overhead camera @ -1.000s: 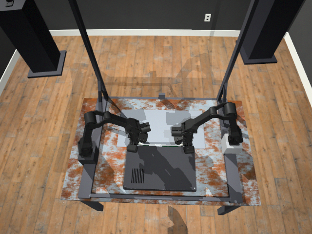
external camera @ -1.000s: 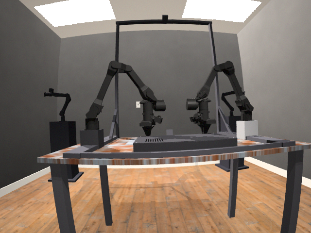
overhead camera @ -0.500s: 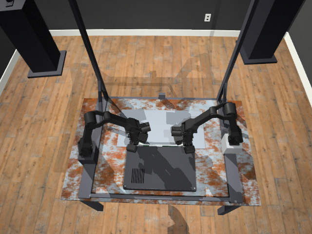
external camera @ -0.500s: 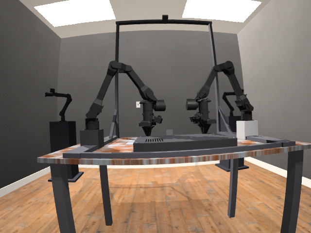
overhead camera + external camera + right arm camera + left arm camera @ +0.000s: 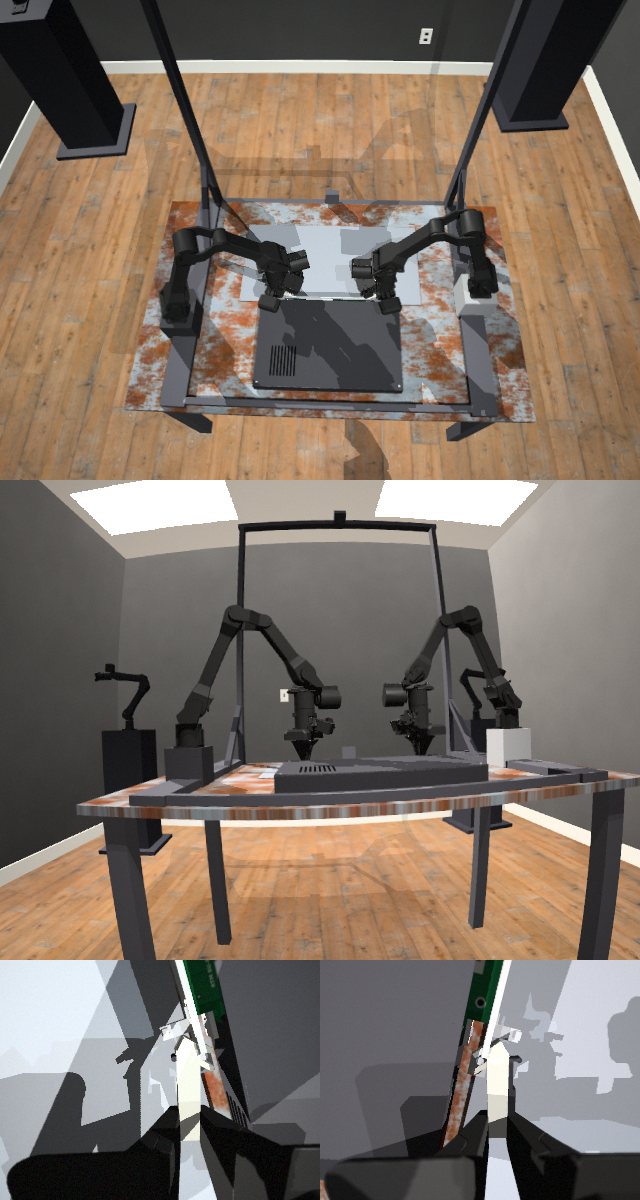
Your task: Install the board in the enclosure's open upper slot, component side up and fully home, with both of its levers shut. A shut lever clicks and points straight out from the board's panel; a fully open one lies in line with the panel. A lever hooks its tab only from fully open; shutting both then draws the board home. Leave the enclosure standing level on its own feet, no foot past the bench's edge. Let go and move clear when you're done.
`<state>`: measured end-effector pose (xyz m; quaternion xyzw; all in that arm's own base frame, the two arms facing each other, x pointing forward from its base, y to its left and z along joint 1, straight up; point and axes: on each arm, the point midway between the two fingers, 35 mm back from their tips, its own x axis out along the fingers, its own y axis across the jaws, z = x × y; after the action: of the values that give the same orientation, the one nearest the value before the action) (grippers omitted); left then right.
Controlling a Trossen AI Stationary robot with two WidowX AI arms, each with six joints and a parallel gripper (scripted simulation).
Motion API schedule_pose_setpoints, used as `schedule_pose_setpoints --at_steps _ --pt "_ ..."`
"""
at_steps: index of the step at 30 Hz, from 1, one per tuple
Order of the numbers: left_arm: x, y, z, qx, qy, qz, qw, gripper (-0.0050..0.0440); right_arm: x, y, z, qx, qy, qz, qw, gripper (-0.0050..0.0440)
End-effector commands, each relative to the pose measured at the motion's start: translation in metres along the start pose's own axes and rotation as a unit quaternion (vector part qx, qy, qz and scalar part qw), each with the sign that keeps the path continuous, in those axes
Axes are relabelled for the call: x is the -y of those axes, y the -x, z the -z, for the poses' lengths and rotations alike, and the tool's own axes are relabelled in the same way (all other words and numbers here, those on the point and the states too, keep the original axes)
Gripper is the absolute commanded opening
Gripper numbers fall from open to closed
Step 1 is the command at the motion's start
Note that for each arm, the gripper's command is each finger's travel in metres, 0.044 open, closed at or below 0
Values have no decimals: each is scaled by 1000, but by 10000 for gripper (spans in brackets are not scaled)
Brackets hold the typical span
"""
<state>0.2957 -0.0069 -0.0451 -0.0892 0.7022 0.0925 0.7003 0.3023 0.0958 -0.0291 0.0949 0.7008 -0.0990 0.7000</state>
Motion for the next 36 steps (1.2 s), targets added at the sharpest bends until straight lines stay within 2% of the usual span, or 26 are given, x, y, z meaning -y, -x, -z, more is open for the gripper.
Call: schedule_pose_setpoints --at_steps 1,19,33,36 --pt "3 6 -8 12 40 1 999 8 -6 6 -6 10 -41 -5 999 8" --pt "10 7 -11 12 173 3 985 8 -13 8 -10 10 -174 -8 985 8" --pt "10 6 -11 12 176 2 984 8 -13 9 -10 11 -176 -9 984 8" --pt "12 6 -12 11 202 2 979 8 -14 8 -10 10 -182 -7 983 8"
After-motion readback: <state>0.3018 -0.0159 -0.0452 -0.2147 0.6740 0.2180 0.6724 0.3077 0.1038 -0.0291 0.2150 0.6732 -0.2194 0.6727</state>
